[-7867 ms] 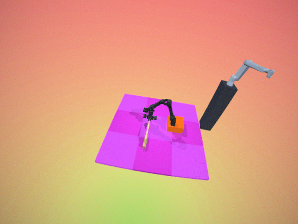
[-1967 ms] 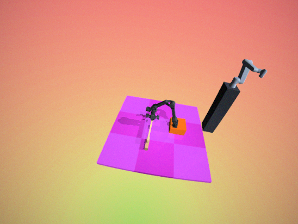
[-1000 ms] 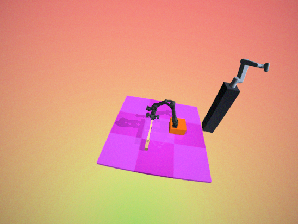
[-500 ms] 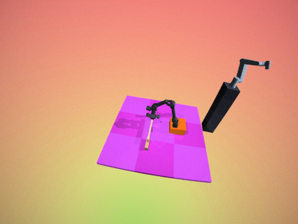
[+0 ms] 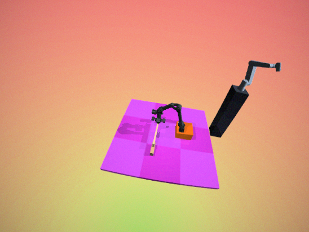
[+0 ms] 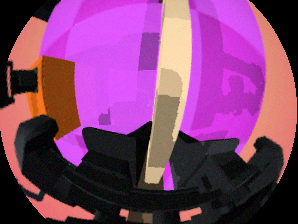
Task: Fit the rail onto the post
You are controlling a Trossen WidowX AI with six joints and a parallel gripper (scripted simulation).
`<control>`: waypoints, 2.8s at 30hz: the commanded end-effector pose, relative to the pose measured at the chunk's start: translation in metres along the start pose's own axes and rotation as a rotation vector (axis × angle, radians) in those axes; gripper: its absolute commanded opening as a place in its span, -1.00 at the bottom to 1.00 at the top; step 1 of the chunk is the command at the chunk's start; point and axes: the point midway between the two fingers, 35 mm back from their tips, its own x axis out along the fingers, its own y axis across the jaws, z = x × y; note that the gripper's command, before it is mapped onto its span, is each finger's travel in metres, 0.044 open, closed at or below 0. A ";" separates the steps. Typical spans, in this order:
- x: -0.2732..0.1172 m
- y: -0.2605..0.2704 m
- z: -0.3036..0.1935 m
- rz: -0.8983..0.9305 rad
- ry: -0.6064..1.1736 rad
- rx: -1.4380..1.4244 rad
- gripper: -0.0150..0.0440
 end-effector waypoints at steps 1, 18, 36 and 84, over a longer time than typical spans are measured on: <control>-0.001 0.000 -0.003 -0.001 0.004 0.001 -0.49; -0.001 -0.001 -0.008 -0.001 0.004 0.001 -0.49; -0.001 0.000 -0.014 -0.001 0.005 0.001 -0.49; -0.001 0.000 -0.029 -0.001 0.006 0.000 -0.49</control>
